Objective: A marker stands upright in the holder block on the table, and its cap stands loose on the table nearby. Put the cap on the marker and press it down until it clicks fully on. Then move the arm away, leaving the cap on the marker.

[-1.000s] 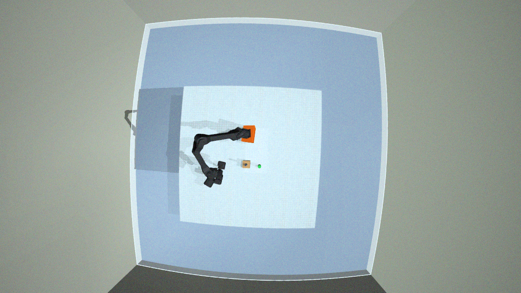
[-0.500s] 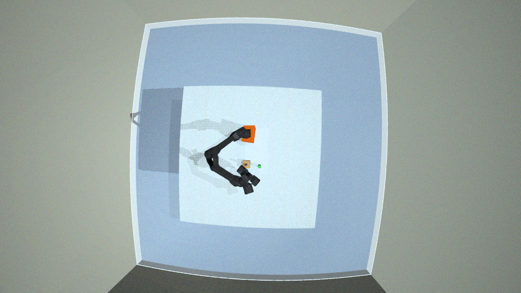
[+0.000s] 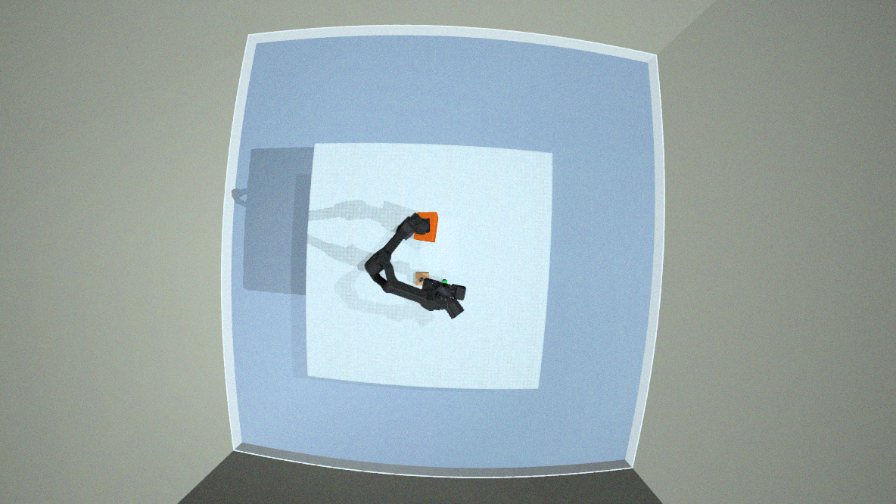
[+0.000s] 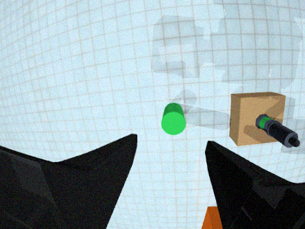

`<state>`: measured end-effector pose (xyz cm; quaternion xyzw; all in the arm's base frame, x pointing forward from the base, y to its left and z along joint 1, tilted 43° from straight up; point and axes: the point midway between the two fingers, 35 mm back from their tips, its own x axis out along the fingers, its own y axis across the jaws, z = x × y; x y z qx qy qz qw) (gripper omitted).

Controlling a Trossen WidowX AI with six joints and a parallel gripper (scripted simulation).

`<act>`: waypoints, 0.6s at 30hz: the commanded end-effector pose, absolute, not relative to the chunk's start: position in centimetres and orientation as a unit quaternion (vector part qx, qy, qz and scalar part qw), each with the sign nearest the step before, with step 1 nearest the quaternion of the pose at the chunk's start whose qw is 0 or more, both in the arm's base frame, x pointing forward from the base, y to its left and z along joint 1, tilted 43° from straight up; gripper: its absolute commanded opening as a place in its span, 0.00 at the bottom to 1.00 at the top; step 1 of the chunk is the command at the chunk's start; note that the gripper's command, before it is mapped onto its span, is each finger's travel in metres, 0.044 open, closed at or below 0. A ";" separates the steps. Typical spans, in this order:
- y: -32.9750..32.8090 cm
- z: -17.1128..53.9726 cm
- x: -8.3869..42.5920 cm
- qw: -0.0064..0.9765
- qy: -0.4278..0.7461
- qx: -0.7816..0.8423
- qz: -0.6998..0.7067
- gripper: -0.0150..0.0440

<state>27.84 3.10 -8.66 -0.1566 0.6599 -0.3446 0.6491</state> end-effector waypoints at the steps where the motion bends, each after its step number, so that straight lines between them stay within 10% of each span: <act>1: 1.1 -10.7 26.7 0.637 0.667 -0.167 -0.348 0.66; 18: -0.3 -12.3 26.5 0.637 0.667 -0.168 -0.348 0.66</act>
